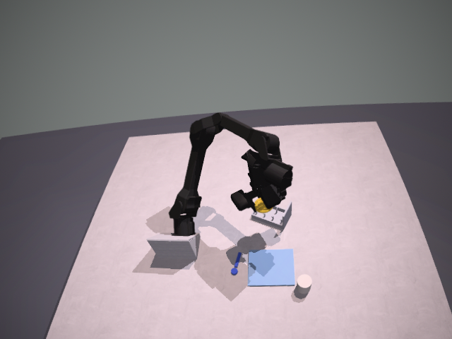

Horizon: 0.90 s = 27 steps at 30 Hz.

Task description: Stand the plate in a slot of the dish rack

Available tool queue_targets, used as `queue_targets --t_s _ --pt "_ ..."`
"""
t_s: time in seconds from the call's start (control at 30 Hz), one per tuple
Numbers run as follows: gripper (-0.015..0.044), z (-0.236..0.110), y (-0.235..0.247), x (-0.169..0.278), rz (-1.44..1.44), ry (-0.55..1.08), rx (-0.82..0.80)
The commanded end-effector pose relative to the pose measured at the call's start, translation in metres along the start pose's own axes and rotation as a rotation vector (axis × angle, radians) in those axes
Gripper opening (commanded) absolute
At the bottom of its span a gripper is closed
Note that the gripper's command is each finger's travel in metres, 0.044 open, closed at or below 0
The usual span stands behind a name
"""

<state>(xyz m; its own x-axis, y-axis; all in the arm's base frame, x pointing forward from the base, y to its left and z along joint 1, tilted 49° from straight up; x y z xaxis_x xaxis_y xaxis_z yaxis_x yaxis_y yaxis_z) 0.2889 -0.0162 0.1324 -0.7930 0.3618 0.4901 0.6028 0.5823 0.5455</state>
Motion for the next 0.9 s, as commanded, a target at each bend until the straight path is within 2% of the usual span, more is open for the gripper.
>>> queue_targets --t_s 0.0,0.87 --pt "0.0000 0.000 0.006 0.016 0.122 -0.004 -0.007" --pt "0.0000 0.010 0.023 0.114 0.954 0.004 -0.035"
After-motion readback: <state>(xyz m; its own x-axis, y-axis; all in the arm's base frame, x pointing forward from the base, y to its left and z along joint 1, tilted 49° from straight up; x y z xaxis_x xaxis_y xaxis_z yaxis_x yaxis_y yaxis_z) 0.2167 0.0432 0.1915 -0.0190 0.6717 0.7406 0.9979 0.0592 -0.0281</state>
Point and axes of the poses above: the point midway between the two fingers, 35 mm back from their tips, its own z axis out along the fingers, its own y axis across the jaws, x = y × z, the point moved 2 cm from there along -z, back along the fingers, and after that the axes turned 15 degrees about -z, right-handed, at the moved point
